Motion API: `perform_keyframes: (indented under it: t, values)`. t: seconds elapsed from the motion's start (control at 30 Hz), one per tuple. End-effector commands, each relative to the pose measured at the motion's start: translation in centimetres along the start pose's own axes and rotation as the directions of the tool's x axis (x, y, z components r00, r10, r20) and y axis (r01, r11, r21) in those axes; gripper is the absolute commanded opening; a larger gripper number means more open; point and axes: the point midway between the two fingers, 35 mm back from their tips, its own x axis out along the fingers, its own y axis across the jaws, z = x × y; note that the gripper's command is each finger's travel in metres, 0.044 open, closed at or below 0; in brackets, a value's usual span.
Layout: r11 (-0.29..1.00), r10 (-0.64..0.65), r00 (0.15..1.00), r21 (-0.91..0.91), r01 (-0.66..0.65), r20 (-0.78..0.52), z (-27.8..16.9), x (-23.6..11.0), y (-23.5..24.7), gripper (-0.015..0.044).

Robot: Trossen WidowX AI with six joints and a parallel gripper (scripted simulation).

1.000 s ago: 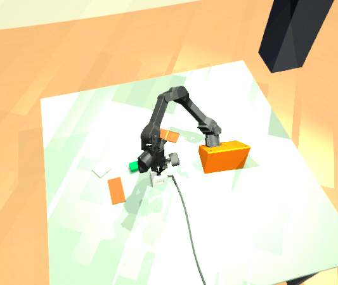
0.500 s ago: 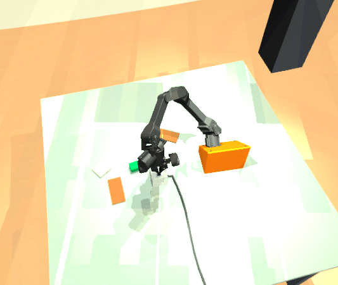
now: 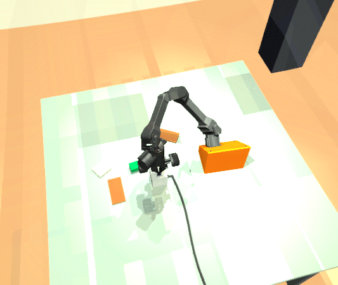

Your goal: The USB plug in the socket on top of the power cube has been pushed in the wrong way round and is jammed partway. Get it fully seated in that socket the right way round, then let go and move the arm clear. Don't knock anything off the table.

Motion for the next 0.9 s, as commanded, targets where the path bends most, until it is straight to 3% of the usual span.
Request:
perform_keyframes:
  t: [0.0, 0.67, 0.8, 0.87]
  values:
    - [1.000, -0.003, 1.000, 0.000, 0.003, 0.004, 0.15, 0.25, 0.05, 0.0000]
    - [1.000, -0.003, 1.000, 0.000, 0.003, 0.004, 0.15, 0.25, 0.05, 0.0000]
    - [1.000, 0.002, 1.000, 0.000, -0.002, 0.000, -0.03, 0.00, 0.02, 0.0095]
    - [1.000, 0.002, 1.000, 0.000, -0.002, 0.000, -0.03, 0.00, 0.02, 0.0095]
